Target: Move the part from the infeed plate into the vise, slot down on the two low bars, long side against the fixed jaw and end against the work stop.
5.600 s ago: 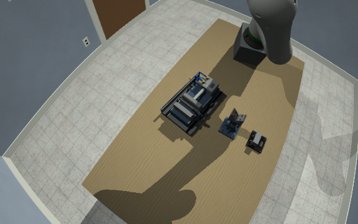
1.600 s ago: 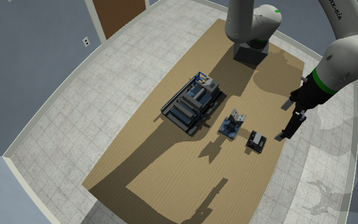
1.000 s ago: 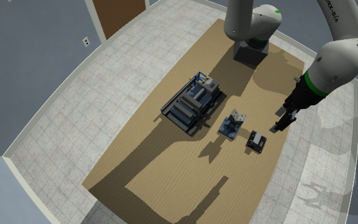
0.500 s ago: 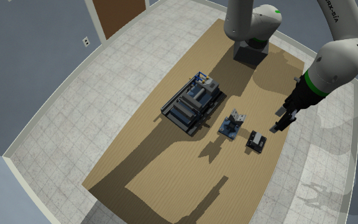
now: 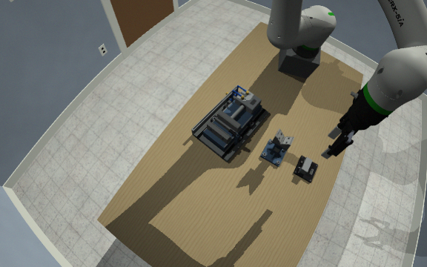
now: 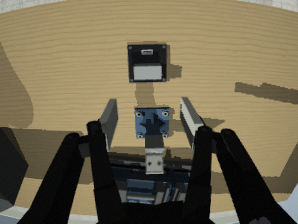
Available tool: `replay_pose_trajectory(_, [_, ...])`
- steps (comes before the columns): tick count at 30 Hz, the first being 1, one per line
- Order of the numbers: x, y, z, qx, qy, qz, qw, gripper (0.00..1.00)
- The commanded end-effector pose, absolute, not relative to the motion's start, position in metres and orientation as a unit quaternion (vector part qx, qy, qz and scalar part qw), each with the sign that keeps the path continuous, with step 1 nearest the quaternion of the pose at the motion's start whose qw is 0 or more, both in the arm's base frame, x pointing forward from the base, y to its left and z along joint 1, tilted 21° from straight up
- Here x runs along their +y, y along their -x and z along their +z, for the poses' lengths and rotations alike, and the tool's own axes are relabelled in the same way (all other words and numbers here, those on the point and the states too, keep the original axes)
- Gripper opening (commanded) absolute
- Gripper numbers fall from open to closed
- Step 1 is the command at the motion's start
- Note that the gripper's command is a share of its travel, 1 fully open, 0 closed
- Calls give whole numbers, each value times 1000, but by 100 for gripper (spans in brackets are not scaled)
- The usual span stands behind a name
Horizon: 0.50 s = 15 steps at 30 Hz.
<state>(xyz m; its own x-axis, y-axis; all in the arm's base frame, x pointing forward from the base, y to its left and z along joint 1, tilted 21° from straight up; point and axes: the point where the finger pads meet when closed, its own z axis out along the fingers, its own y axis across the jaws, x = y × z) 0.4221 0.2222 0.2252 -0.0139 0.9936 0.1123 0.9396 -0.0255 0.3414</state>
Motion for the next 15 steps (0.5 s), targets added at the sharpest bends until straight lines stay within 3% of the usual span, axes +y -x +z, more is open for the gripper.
replay_pose_trajectory(1, [222, -422, 225, 693, -697, 163, 83, 51])
replay_pose_trajectory(15, [223, -424, 221, 693, -697, 163, 83, 51])
